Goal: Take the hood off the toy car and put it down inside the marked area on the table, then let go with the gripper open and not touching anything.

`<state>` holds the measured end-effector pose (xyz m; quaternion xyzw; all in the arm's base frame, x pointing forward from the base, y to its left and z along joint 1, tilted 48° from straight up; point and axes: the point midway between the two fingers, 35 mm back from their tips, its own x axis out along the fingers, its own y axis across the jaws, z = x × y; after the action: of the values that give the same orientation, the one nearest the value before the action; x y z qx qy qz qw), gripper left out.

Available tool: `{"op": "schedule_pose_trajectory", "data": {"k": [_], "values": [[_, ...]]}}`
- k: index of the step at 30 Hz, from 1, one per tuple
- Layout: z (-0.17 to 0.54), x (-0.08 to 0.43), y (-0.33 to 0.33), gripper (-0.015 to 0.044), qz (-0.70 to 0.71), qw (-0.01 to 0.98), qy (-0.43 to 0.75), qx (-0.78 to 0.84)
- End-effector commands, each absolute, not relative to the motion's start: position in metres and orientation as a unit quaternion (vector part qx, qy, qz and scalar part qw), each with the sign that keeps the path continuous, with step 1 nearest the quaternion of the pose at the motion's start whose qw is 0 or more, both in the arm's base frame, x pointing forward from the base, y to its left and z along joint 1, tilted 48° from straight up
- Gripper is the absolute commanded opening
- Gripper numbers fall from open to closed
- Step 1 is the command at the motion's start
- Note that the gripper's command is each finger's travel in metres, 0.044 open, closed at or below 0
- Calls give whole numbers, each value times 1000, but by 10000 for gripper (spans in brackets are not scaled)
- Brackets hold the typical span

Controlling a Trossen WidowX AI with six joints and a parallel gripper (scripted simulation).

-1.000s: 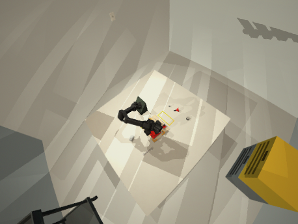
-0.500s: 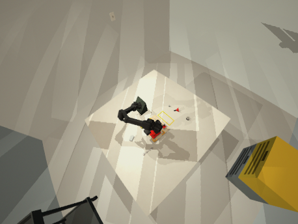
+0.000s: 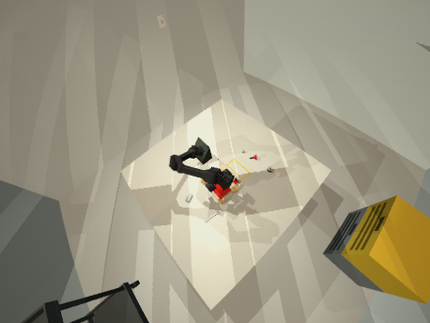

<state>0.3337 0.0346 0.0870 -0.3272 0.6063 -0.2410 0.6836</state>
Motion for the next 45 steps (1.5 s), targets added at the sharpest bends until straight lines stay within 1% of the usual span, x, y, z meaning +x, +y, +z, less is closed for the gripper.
{"op": "schedule_pose_trajectory", "data": {"k": [1, 3, 22, 45], "values": [[95, 332, 43, 0, -241, 685, 606, -324], [87, 333, 39, 0, -240, 684, 606, -327], [26, 325, 106, 0, -230, 688, 609, -320], [-52, 284, 174, 0, -235, 687, 609, -319]]}}
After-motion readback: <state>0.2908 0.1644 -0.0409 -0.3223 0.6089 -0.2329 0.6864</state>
